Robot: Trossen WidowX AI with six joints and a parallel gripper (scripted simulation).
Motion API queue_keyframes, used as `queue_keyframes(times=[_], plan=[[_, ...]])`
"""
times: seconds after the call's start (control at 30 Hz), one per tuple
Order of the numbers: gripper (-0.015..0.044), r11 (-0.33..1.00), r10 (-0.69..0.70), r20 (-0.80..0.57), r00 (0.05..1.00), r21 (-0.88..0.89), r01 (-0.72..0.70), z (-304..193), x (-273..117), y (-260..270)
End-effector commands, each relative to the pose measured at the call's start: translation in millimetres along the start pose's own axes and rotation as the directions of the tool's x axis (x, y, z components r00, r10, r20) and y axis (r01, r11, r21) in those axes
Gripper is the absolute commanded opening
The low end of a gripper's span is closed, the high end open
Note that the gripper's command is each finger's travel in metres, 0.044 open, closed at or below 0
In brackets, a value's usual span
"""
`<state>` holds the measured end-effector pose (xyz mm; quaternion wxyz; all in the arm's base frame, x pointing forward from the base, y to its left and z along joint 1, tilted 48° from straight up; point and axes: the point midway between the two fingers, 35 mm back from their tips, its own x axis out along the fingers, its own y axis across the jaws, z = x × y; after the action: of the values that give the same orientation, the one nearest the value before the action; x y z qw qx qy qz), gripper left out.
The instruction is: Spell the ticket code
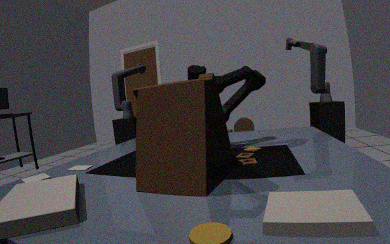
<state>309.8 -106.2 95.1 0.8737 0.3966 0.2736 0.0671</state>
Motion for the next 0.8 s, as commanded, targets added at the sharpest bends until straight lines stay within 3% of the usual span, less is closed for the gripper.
queue_keyframes(times=[0.0,0.77], plan=[[0.0000,1.000,-0.003,-0.001,1.000,0.008,0.003,-0.4,-0.1,2.2],[0.0000,1.000,-0.003,-0.001,1.000,0.009,0.003,-0.3,0.0,16.3]])
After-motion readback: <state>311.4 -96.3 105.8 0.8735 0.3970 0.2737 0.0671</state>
